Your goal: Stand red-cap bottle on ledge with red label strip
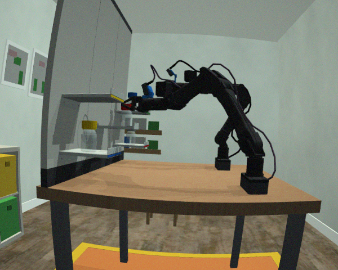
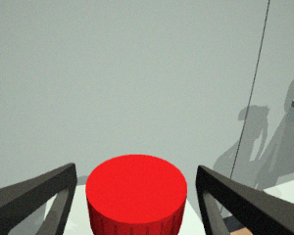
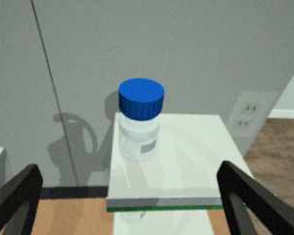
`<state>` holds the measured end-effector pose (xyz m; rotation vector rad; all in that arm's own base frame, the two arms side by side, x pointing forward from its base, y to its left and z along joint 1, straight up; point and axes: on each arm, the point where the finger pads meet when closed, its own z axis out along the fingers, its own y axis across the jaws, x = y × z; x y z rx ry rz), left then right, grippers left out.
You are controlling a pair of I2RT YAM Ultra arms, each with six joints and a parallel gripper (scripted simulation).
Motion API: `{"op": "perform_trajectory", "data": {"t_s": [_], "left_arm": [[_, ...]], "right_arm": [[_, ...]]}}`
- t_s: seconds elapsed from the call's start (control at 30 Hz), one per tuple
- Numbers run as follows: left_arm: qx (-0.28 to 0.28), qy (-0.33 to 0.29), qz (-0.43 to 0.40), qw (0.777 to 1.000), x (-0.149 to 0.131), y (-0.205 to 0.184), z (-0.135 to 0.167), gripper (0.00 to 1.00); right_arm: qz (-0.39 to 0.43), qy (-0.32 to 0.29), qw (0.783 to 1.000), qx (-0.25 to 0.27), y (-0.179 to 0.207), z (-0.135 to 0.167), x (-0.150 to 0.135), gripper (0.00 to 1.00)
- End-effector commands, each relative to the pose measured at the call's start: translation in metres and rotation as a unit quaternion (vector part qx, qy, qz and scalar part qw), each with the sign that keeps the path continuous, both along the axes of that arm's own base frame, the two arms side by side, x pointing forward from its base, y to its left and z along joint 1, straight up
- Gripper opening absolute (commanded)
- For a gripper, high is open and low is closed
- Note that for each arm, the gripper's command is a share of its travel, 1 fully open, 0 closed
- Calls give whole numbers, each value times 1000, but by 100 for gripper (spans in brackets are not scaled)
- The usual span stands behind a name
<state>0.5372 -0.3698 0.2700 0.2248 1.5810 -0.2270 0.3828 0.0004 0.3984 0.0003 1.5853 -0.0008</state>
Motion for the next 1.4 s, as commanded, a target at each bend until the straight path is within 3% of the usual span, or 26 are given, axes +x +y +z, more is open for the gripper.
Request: {"op": "perform_trajectory", "data": {"t_s": [0.0, 0.6, 1.0, 1.37], "left_arm": [[-22, -28, -5, 999, -4, -3, 26, 89], [-22, -36, -6, 999, -37, 5, 33, 89], [-26, -32, -5, 999, -114, 31, 31, 89], [-1, -7, -3, 1000, -111, 55, 22, 89]], "right_arm": [[0, -13, 1000, 0, 1, 13, -2, 100], [0, -13, 1000, 0, 1, 13, -2, 100], [0, -13, 1000, 0, 1, 13, -2, 100], [0, -13, 1000, 0, 1, 13, -2, 100]]}}
